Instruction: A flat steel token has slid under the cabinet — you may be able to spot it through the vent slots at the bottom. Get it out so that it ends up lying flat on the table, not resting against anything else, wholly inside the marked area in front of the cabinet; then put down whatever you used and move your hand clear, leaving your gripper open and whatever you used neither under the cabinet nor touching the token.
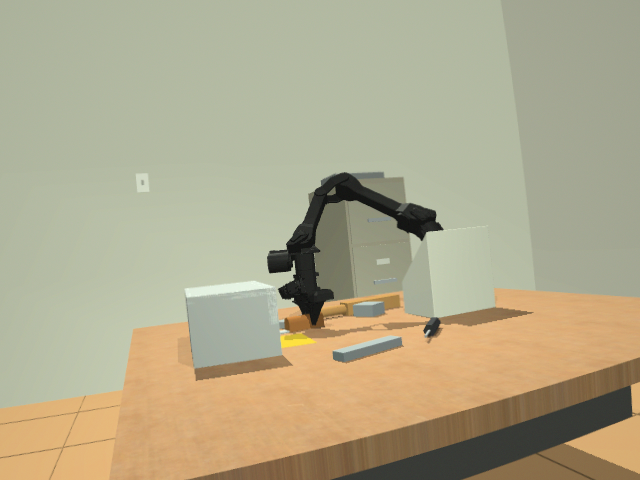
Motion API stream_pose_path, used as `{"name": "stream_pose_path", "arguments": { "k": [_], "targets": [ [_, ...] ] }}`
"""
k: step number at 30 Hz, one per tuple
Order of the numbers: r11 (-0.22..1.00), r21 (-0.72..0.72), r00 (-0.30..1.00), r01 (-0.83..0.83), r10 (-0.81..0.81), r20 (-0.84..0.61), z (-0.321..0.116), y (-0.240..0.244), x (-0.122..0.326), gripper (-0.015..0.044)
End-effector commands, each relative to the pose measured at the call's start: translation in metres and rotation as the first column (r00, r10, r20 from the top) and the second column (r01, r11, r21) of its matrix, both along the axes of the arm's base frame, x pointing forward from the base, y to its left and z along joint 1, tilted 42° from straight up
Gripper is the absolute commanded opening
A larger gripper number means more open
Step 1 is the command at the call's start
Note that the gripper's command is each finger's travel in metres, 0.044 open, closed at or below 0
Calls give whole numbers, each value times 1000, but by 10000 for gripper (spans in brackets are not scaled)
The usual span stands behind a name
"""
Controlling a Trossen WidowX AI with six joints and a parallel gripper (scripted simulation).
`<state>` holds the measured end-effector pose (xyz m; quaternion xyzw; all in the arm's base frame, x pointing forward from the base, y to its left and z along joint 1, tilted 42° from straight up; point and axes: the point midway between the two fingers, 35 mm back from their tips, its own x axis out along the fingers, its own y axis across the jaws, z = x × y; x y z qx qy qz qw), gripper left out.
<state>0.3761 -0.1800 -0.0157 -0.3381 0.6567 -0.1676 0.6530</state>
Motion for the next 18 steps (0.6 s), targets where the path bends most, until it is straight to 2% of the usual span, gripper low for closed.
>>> {"name": "stream_pose_path", "arguments": {
  "k": [1, 18],
  "targets": [
    [1000, -3, 1000, 5, -5, 6, 0, 0, 6, 0],
    [1000, -2, 1000, 5, -5, 7, 0, 3, 22, 0]
  ]
}}
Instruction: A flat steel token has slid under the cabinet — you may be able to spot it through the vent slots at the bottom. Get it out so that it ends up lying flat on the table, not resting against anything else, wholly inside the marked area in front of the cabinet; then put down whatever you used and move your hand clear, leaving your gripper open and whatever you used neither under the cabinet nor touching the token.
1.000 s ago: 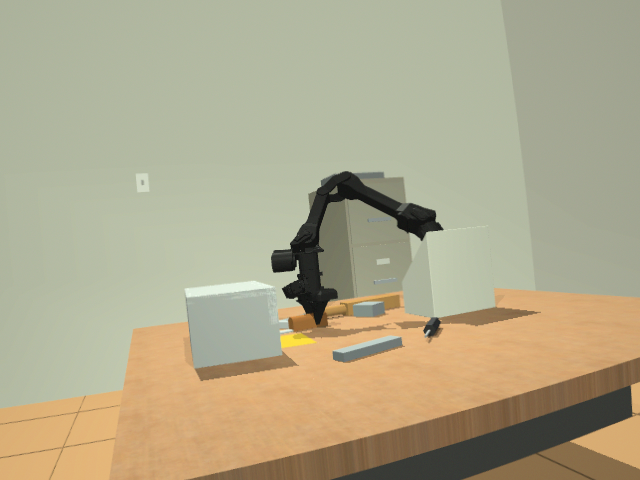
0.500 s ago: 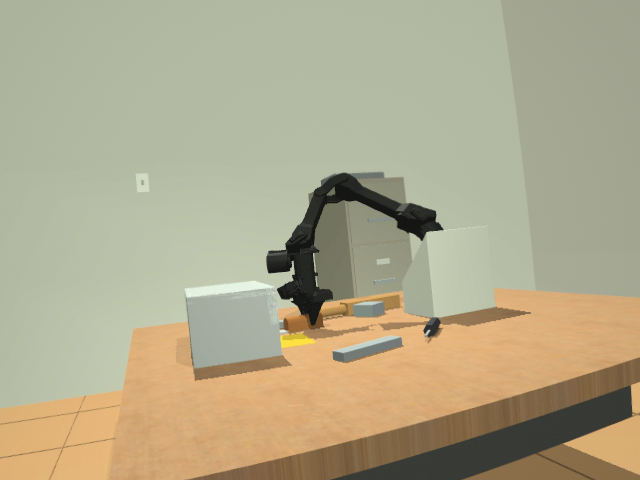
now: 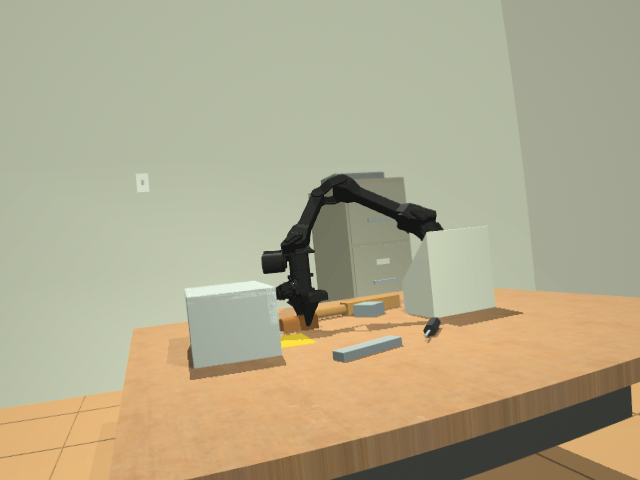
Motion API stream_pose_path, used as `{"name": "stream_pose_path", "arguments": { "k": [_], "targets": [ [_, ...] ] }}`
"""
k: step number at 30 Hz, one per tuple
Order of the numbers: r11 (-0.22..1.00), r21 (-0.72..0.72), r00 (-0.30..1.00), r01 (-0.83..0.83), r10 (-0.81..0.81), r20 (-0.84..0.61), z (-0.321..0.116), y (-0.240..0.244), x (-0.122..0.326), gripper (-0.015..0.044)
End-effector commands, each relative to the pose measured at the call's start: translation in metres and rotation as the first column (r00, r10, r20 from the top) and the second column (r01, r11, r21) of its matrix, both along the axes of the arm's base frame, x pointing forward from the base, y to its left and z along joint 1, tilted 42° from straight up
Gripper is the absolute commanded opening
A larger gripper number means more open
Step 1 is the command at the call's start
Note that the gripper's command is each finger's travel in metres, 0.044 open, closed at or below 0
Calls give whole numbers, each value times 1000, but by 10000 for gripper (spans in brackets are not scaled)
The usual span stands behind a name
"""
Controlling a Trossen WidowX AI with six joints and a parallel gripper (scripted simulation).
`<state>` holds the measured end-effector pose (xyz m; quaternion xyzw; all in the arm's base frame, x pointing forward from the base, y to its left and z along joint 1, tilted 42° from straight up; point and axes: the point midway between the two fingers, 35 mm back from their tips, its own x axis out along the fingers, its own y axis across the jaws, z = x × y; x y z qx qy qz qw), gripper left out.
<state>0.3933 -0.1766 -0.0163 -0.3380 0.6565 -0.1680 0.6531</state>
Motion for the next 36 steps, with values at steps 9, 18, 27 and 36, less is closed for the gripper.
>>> {"name": "stream_pose_path", "arguments": {
  "k": [9, 18, 27, 36],
  "targets": [
    [1000, -2, 1000, 5, -5, 7, 0, 2, 13, 0],
    [1000, -2, 1000, 5, -5, 7, 0, 3, 21, 0],
    [1000, -2, 1000, 5, -5, 8, -2, 6, 26, 0],
    [1000, -1, 1000, 5, -5, 7, -12, 15, 24, 0]
  ]
}}
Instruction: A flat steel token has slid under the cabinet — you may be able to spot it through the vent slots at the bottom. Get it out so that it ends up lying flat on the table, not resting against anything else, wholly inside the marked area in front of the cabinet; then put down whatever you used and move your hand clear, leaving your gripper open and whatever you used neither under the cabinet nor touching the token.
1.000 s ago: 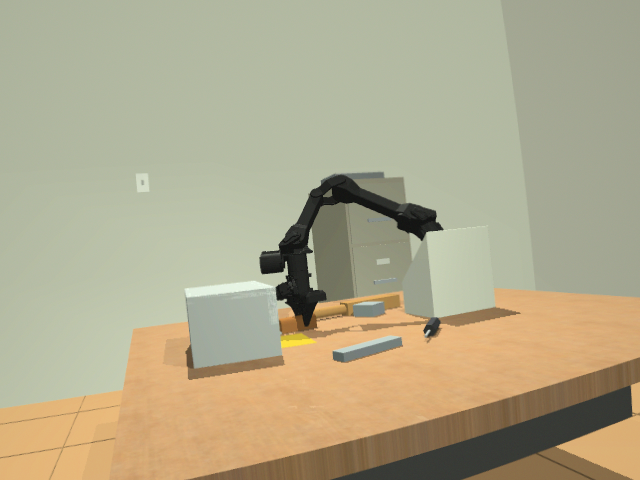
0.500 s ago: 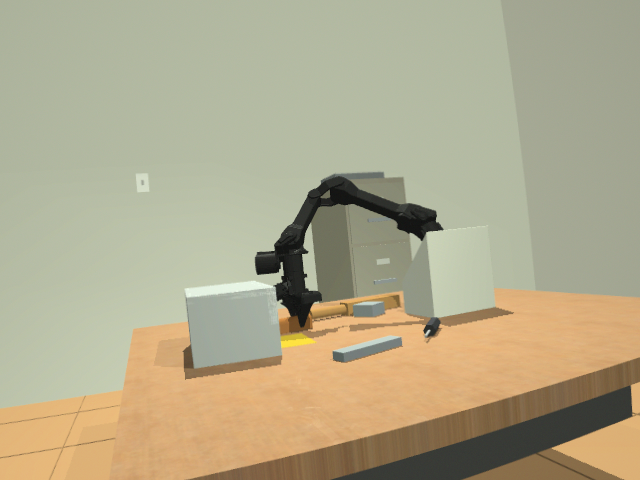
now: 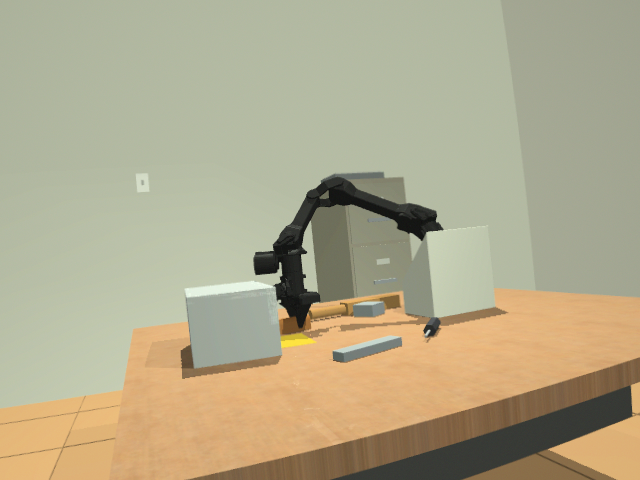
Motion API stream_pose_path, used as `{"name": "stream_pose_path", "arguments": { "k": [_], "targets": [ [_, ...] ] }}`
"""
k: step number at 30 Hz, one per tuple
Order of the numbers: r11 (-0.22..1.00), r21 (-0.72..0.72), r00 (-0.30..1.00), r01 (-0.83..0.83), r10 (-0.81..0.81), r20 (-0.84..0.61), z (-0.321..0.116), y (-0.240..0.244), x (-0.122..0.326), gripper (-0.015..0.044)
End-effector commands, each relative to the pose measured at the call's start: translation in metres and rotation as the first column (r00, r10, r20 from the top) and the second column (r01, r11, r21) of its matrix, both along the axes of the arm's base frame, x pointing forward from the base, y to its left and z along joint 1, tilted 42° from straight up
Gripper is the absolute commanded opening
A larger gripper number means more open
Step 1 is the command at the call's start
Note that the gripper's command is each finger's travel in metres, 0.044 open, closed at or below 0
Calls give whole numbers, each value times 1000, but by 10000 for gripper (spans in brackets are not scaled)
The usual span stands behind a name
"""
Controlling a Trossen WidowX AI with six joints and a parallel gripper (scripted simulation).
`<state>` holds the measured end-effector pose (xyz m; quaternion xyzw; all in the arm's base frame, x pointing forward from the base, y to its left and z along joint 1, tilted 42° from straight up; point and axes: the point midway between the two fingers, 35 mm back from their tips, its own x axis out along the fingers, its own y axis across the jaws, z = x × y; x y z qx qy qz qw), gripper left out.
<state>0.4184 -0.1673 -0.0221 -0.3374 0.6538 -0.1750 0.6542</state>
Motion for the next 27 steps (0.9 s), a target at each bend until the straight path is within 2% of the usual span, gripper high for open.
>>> {"name": "stream_pose_path", "arguments": {
  "k": [1, 27],
  "targets": [
    [1000, 7, 1000, -3, 3, -2, -7, 6, -1, 0],
    [1000, 8, 1000, -3, 3, -3, -19, 18, -6, 0]
  ]
}}
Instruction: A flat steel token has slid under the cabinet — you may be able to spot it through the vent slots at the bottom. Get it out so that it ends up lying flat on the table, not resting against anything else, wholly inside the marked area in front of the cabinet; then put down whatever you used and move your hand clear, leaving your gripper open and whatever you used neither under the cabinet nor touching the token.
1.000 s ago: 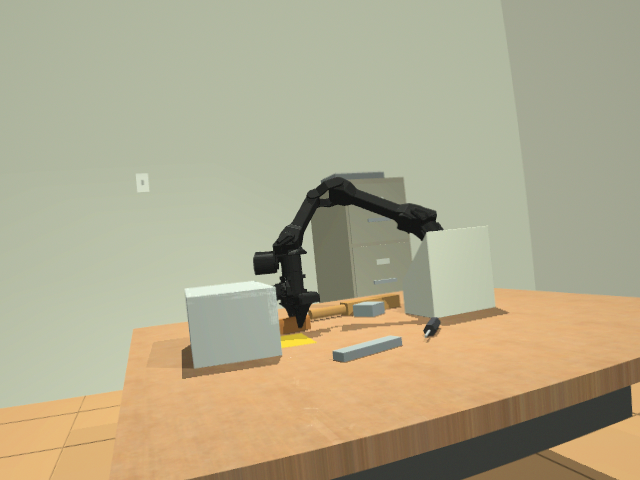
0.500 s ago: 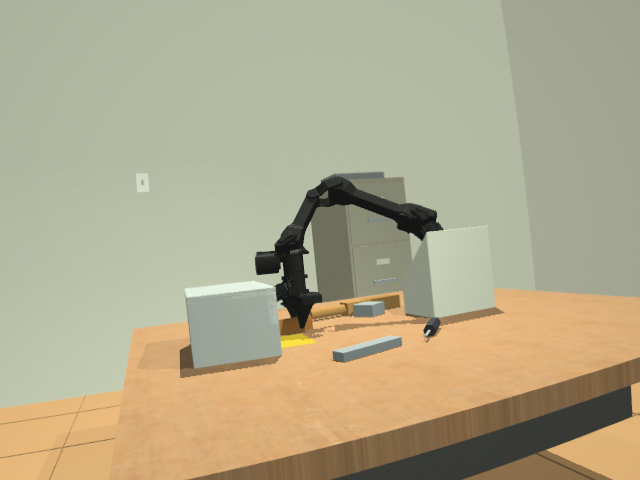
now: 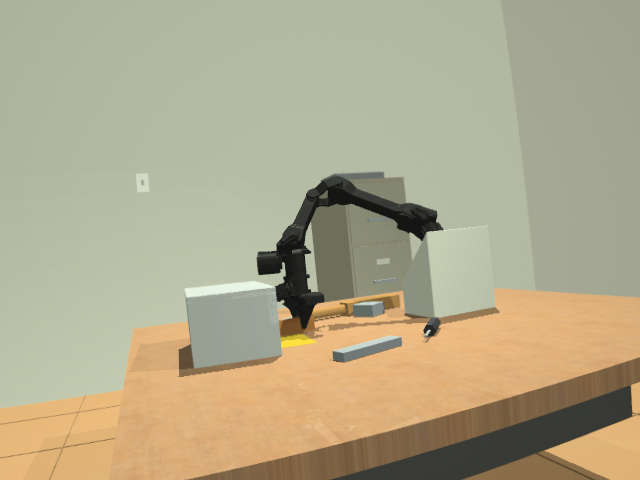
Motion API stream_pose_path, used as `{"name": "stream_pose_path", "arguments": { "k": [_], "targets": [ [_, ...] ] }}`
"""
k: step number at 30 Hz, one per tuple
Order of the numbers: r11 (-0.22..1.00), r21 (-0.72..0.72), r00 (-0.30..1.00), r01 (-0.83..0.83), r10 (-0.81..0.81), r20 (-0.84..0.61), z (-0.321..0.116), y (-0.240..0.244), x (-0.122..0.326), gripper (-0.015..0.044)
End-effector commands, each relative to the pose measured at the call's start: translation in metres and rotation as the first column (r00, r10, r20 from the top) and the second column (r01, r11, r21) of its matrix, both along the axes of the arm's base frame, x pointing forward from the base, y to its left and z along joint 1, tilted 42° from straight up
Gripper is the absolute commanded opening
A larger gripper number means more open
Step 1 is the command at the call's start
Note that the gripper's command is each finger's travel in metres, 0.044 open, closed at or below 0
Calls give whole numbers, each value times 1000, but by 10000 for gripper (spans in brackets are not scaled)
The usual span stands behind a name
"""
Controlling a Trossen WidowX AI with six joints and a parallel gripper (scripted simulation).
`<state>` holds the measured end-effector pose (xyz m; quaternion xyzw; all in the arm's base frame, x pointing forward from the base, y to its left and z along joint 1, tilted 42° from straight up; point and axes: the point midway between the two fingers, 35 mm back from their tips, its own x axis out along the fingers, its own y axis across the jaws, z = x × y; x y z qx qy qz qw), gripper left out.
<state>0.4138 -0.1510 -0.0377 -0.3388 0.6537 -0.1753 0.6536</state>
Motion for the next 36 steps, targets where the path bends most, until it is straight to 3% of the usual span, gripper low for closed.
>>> {"name": "stream_pose_path", "arguments": {
  "k": [1, 36],
  "targets": [
    [1000, 11, 1000, -2, 2, -2, -3, 2, -1, 0],
    [1000, 10, 1000, -2, 2, -4, 1, -7, -32, 0]
  ]
}}
